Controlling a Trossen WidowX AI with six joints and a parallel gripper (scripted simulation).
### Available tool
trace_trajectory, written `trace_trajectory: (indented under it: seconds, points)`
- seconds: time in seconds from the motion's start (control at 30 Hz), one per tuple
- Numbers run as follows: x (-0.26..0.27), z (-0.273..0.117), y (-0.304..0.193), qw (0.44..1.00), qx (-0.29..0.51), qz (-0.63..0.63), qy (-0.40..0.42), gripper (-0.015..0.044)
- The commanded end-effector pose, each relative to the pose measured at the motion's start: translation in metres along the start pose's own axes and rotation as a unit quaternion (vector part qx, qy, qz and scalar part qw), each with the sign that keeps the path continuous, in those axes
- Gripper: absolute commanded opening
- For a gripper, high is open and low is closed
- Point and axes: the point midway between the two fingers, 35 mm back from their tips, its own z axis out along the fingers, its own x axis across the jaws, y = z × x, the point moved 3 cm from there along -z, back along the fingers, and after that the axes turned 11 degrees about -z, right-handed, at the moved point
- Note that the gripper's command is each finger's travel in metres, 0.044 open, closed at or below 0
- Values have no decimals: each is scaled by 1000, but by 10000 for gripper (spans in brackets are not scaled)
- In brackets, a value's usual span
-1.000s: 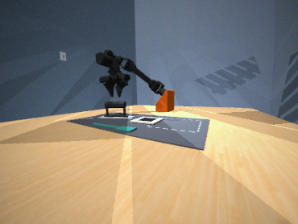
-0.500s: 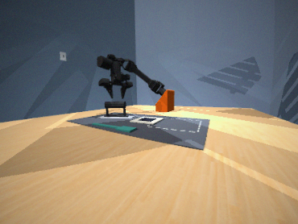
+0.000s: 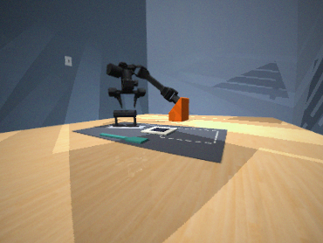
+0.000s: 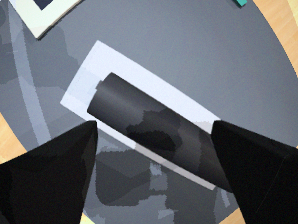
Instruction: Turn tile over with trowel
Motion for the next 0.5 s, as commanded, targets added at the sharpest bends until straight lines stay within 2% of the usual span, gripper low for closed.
trace_trajectory:
  seconds: [0.0,0.47]
  points:
    - [1,-1,-1,999,-13,39,-7,300]
    - [6,4,0,962,-88,257,-29,300]
